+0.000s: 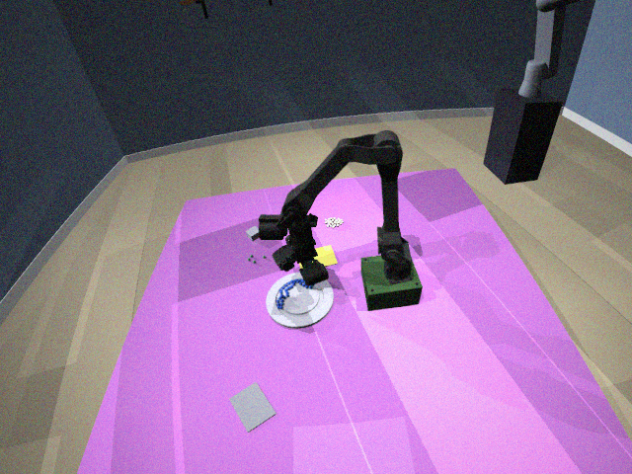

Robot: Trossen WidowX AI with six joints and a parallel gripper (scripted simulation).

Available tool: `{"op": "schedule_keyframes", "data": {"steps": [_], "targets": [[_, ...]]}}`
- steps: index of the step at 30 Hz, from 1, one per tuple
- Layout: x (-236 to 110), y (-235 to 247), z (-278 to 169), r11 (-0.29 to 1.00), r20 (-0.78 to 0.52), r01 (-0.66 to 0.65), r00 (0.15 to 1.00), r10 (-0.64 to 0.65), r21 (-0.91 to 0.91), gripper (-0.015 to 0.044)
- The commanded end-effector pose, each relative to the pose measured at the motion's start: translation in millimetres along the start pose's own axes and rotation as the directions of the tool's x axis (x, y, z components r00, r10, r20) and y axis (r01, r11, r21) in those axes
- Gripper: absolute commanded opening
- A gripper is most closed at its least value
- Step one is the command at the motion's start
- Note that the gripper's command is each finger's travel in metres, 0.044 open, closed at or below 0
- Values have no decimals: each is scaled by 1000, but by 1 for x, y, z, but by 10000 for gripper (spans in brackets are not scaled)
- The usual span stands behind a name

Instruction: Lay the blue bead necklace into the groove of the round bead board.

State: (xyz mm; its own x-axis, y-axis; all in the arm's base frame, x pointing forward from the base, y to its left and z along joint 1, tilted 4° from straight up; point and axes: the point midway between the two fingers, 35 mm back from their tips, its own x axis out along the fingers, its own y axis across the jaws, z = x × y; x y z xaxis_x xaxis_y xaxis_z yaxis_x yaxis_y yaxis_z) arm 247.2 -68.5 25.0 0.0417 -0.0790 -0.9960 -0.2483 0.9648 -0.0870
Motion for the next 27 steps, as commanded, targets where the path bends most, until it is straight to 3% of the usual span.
{"op": "schedule_keyframes", "data": {"steps": [1,27], "targets": [[-1,4,-4,999,-3,-4,1000,4,-52,120],[26,3,-3,999,2,0,1000,0,-49,120]]}}
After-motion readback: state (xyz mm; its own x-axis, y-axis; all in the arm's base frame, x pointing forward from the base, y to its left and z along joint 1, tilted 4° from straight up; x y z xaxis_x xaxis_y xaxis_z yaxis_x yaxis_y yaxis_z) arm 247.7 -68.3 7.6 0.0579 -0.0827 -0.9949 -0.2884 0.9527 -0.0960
